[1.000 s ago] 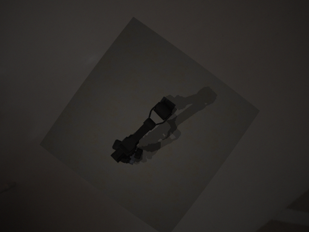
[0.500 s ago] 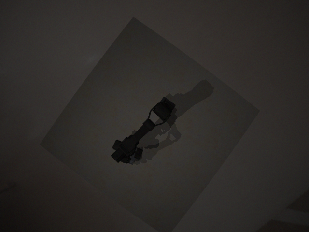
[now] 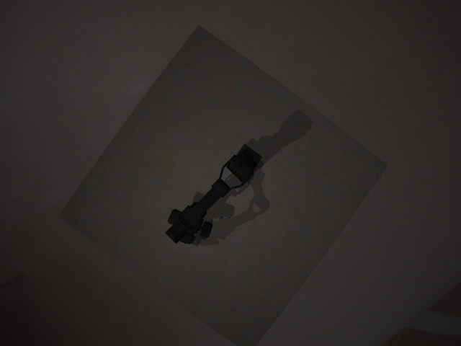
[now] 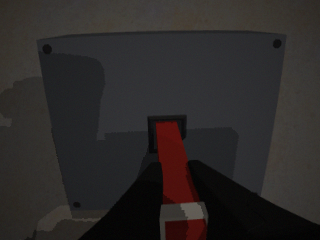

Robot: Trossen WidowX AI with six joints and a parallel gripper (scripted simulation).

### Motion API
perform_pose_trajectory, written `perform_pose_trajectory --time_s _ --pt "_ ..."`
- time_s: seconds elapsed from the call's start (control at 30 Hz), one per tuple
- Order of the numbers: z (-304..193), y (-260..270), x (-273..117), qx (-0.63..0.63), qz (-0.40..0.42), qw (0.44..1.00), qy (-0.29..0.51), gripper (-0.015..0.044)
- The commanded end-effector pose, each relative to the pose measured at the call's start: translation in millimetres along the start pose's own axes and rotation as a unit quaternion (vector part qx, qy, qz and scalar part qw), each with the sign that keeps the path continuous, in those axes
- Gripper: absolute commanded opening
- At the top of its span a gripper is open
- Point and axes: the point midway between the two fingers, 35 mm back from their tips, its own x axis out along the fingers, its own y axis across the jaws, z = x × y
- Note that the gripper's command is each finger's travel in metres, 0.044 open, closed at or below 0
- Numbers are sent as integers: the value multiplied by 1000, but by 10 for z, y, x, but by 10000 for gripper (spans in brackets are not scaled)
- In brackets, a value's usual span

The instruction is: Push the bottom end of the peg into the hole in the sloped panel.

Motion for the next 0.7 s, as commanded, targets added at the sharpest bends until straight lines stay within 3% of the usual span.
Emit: perform_pose_trajectory --time_s 0.0,0.67 --pt "7 -9 36 2 -1 1000 1 0" --pt "21 -13 147 2 -1 1000 0 0"
